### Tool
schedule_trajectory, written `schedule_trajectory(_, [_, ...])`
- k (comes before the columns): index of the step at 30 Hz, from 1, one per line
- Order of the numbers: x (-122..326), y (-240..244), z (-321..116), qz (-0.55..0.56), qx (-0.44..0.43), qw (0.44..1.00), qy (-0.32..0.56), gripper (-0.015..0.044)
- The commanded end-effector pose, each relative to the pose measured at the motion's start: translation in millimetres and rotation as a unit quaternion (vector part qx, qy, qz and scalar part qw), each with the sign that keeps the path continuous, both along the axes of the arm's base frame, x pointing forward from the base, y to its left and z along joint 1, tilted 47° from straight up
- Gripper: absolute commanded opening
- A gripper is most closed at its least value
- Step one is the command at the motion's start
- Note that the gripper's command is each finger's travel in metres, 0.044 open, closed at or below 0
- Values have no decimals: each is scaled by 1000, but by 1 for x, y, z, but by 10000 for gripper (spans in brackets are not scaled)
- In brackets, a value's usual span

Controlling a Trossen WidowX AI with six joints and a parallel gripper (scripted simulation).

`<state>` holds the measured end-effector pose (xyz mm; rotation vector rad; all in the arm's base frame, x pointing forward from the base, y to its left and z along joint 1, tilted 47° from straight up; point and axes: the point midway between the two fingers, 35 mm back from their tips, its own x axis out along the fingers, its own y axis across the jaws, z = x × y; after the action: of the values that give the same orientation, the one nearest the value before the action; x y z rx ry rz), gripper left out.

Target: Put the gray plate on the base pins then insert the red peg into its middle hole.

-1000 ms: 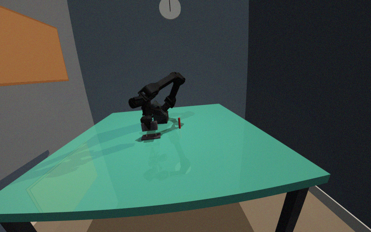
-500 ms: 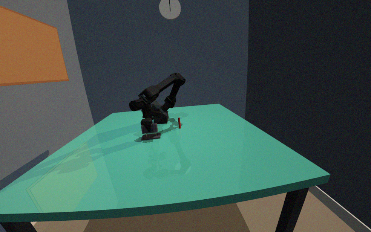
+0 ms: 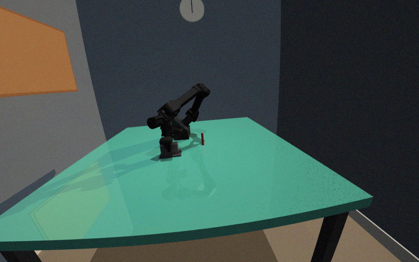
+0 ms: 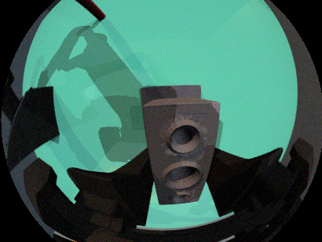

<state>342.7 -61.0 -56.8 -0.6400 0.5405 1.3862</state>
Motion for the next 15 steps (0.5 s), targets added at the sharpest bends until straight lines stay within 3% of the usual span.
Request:
schedule_trajectory(1, [0, 6, -5, 1, 2, 1000, 0, 0])
schedule_trajectory(15, [0, 6, -4, 2, 3, 1000, -1, 0])
